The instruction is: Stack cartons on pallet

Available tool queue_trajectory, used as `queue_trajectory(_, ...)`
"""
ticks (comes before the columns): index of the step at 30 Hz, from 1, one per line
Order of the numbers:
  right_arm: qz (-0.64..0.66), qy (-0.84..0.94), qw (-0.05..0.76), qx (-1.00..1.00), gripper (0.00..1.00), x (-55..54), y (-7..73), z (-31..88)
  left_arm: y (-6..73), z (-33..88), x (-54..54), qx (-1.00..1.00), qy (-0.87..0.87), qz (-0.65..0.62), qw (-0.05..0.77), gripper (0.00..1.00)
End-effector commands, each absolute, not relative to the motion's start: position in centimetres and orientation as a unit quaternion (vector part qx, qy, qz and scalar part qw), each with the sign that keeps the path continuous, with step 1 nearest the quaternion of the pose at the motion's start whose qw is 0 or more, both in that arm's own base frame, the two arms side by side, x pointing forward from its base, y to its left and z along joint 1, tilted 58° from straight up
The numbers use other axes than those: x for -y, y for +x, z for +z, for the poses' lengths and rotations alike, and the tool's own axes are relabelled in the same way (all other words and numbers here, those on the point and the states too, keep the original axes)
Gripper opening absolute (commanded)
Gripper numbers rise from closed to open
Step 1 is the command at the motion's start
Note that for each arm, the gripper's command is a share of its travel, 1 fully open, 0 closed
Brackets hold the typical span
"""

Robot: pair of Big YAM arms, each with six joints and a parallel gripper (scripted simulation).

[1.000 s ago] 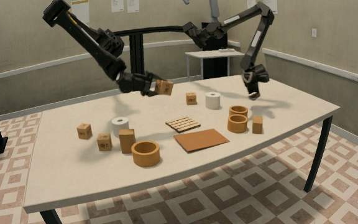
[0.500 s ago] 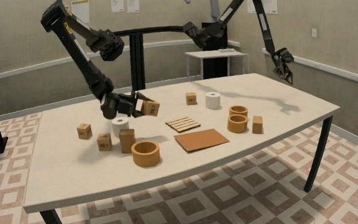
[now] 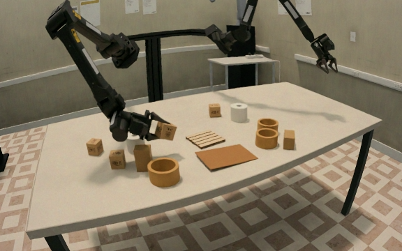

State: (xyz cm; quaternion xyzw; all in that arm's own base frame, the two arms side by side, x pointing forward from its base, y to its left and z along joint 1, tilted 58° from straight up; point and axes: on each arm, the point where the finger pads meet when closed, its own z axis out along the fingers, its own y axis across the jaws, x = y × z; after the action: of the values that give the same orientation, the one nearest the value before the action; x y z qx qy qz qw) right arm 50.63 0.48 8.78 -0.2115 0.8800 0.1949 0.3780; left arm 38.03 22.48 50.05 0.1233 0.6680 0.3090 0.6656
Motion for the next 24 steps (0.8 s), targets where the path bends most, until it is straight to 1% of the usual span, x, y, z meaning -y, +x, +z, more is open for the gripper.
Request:
queue_trajectory(1,0.158,-0.238,0.379,-0.88,0.5,-1.9,50.9,6.6,38.5,51.1,-22.5,-0.669,0.131,0.314,0.661,1.0)
queue_trajectory(6,0.0,-0.247,0.408,-0.879,0.5,-2.0,52.7,4.8,38.4,51.2,-22.6,-0.669,0.129,0.313,0.662,1.0)
queue_trajectory(12,-0.167,-0.209,0.432,-0.861,0.5,-0.8,53.4,5.1,38.4,51.2,-22.6,-0.669,0.129,0.313,0.662,1.0)
queue_trajectory(14,-0.167,-0.209,0.432,-0.861,0.5,-0.8,53.4,5.1,38.4,51.2,-22.6,-0.669,0.129,0.313,0.662,1.0)
queue_trajectory(18,-0.273,-0.16,0.435,-0.843,0.5,0.9,52.7,6.2,38.4,51.2,-22.6,-0.669,0.129,0.313,0.662,1.0)
queue_trajectory(24,-0.336,-0.122,0.438,-0.825,0.5,1.5,51.7,7.1,38.4,51.2,-22.6,-0.669,0.129,0.313,0.662,1.0)
